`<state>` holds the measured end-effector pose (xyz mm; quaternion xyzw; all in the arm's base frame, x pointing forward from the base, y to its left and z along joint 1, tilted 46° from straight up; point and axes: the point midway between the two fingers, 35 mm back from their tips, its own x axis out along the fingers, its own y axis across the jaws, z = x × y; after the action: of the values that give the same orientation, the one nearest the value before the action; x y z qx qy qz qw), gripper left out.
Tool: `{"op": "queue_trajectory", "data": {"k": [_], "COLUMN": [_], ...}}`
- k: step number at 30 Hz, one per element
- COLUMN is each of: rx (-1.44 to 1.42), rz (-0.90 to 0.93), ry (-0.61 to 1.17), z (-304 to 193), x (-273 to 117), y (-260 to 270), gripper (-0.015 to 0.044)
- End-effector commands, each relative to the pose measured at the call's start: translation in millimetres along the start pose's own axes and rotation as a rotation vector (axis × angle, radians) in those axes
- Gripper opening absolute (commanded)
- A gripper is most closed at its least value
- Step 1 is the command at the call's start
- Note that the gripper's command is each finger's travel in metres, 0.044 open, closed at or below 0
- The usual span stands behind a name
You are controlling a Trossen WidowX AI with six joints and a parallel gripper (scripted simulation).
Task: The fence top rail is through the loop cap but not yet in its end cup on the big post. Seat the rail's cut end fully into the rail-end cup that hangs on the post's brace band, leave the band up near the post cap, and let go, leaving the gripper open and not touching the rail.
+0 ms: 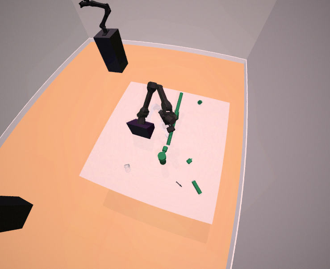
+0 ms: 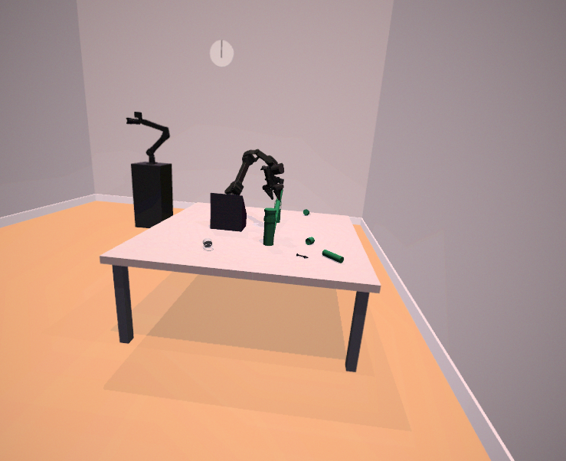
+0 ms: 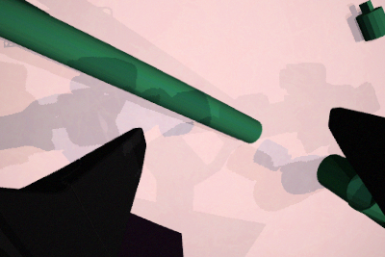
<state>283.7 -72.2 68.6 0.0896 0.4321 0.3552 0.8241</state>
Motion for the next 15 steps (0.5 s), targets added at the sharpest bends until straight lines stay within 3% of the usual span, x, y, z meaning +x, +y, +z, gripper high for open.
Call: {"op": "queue_trajectory", "data": {"k": [1,4,15], "rx": [-0.821,-0.968,-0.968], "rz": [0.227,0.281,0.281], "ry": [0.153,0.164,0.164], "z": [7.0,6.7,6.7], "x": [52.0,61.0,61.0], "y": [19.8,24.3,24.3], "gripper": [0.044,0.044,0.044]}}
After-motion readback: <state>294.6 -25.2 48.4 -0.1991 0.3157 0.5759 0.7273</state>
